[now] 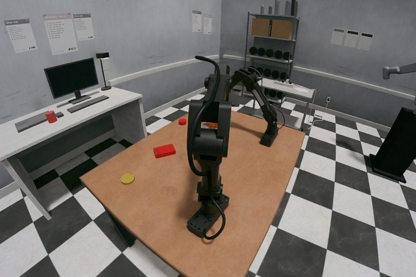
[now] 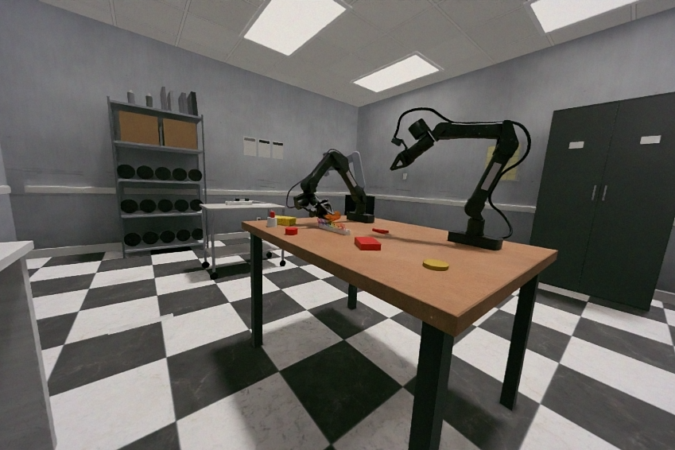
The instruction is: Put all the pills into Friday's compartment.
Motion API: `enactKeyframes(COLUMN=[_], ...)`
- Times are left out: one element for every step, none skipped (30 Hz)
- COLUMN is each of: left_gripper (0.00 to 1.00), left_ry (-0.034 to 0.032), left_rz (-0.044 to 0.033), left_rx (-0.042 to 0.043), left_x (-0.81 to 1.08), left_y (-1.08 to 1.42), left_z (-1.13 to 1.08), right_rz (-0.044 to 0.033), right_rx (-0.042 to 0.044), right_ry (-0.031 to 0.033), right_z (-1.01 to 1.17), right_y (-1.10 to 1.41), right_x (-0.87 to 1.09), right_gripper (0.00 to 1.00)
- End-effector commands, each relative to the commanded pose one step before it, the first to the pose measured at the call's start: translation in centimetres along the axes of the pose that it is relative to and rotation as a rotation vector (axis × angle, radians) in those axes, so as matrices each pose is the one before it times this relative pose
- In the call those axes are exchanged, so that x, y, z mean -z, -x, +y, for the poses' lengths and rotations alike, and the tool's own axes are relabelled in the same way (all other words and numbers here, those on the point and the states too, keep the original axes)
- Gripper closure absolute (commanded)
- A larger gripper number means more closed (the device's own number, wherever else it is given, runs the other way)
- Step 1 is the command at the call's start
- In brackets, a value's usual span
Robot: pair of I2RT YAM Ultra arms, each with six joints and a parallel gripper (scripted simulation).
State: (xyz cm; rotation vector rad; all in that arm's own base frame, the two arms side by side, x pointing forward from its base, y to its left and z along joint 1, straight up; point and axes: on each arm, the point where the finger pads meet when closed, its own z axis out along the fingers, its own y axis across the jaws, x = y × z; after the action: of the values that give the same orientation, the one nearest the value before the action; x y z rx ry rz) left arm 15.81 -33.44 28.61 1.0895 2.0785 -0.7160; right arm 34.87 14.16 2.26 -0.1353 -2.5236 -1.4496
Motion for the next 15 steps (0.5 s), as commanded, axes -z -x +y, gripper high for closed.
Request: enactKeyframes(left_gripper=[0.0, 0.0, 0.0, 0.0, 0.0, 0.0, 0.0, 0.0, 0.0, 0.0, 0.0, 0.0, 0.0, 0.0, 0.0], left_ry=[-0.0064, 0.0, 0.0, 0.0, 0.0, 0.0, 0.0, 0.0, 0.0, 0.0, 0.0, 0.0, 0.0, 0.0, 0.0], left_rz=[-0.03002, 0.0, 0.0, 0.0, 0.0, 0.0, 0.0, 0.0, 0.0, 0.0, 0.0, 0.0, 0.0, 0.0, 0.0], left_rx=[-0.00239, 0.0, 0.0, 0.0, 0.0, 0.0, 0.0, 0.0, 0.0, 0.0, 0.0, 0.0, 0.0, 0.0, 0.0], left_x=[0.555, 0.0, 0.0, 0.0, 0.0, 0.0, 0.0, 0.0, 0.0, 0.0, 0.0, 0.0, 0.0, 0.0, 0.0], left_y=[0.976, 0.0, 0.0, 0.0, 0.0, 0.0, 0.0, 0.0, 0.0, 0.0, 0.0, 0.0, 0.0, 0.0, 0.0], left_z=[-0.317, 0.0, 0.0, 0.0, 0.0, 0.0, 0.0, 0.0, 0.0, 0.0, 0.0, 0.0, 0.0, 0.0, 0.0], right_rz=[-0.00747, 0.0, 0.0, 0.0, 0.0, 0.0, 0.0, 0.0, 0.0, -0.00102, 0.01526, 0.00735, 0.00829, 0.00326, 0.0], right_rx=[0.01888, 0.0, 0.0, 0.0, 0.0, 0.0, 0.0, 0.0, 0.0, 0.00173, -0.01724, -0.01583, -0.01869, -0.00433, 0.00163], right_ry=[0.0074, 0.0, 0.0, 0.0, 0.0, 0.0, 0.0, 0.0, 0.0, -0.00013, 0.00797, 0.00034, -0.00824, 0.00015, 0.0], right_z=[1.232, 0.0, 0.0, 0.0, 0.0, 0.0, 0.0, 0.0, 0.0, -0.004, 0.107, -0.072, -0.093, 0.027, 0.0], right_y=[0.404, 0.0, 0.0, 0.0, 0.0, 0.0, 0.0, 0.0, 0.0, 0.032, -0.275, 0.098, 0.124, 0.063, 0.0], right_x=[0.534, 0.0, 0.0, 0.0, 0.0, 0.0, 0.0, 0.0, 0.0, 0.0, -0.294, -0.017, 0.098, 0.046, 0.0], right_gripper=[0.64, 0.64, 0.64, 0.64, 0.64, 0.64, 0.64, 0.64, 0.64, 0.64, 0.64, 0.64, 0.64, 0.64, 0.64])
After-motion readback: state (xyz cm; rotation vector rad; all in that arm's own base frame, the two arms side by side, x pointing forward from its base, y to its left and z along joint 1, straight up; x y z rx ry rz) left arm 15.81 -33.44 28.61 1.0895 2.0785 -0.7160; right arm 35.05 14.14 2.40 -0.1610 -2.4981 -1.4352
